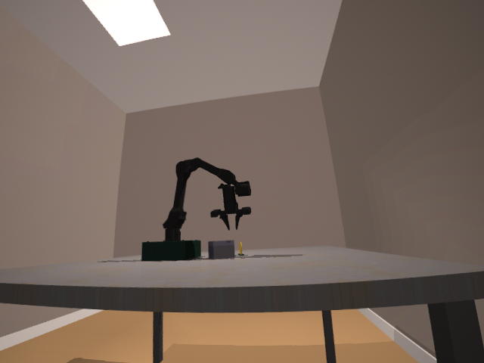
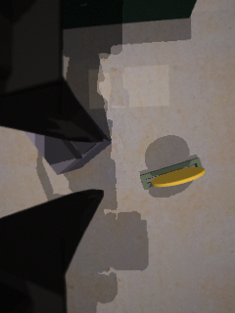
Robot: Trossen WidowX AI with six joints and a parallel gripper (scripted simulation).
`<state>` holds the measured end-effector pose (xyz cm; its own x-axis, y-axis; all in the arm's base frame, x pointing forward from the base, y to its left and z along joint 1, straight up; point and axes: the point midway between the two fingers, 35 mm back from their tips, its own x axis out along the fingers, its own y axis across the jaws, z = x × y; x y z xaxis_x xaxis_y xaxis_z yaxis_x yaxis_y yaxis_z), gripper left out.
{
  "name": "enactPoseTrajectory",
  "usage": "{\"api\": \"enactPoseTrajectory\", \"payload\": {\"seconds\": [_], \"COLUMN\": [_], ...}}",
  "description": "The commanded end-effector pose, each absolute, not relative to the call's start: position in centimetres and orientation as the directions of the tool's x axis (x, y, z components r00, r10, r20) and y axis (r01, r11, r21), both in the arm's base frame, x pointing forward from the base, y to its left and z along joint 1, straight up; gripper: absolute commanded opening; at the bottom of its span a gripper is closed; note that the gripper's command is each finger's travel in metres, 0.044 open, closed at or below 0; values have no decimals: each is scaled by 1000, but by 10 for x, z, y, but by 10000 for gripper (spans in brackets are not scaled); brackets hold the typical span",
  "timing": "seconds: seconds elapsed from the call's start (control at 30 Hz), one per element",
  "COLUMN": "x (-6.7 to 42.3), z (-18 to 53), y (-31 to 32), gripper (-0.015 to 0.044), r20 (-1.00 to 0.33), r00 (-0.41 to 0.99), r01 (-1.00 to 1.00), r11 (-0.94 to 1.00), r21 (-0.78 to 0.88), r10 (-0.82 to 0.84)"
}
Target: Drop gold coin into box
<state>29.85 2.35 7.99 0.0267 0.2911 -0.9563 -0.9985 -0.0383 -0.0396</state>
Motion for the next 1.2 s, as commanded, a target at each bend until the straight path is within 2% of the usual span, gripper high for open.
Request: {"api": "enactPoseTrajectory", "payload": {"seconds": [0.0,0.17,1.17], "x": [310,316,318], "z": [83,90,36], "y": [73,112,113], "gripper": [161,161,161], "r20": [-992,-1000,-1000], "r00": [-6,28,28], "r01": [-977,-943,-943], "r11": [-213,-333,-333], "r21": [-22,-30,-30], "r10": [126,12,12]}}
